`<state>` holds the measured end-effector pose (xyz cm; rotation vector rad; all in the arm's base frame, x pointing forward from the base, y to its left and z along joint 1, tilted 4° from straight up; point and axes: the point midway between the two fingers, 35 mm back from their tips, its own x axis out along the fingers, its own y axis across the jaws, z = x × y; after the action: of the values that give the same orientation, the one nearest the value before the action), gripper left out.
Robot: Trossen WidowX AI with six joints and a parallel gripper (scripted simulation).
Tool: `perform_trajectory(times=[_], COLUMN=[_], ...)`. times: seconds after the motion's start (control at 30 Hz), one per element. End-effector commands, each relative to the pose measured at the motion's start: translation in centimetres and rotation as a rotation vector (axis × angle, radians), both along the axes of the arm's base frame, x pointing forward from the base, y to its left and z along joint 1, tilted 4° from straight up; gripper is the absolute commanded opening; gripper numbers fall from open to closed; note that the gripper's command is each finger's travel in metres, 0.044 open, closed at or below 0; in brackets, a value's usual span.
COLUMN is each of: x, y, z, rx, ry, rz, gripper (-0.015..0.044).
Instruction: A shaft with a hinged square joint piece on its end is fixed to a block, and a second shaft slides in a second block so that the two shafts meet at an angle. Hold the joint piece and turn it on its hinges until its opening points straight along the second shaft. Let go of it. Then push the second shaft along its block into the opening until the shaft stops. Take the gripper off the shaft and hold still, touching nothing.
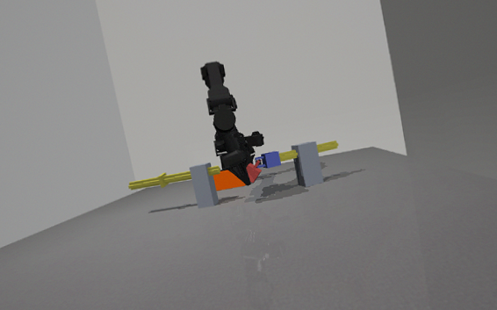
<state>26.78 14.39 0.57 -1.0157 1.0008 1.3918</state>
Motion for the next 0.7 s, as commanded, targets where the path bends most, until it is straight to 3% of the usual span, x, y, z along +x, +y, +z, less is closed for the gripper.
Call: perform_trajectory(times=[0.0, 0.33, 0.67], x=[-0.2, -0.3, -0.3], y=[0.2, 0.6, 0.6], z=[-0.8, -2.1, -2.1], rx=[0.000, -0.001, -0.001], ry=[0.009, 0.009, 0.009], rz=[-0.003, -0.003, -0.003], gripper=[0.0440, 0.0440, 0.0182])
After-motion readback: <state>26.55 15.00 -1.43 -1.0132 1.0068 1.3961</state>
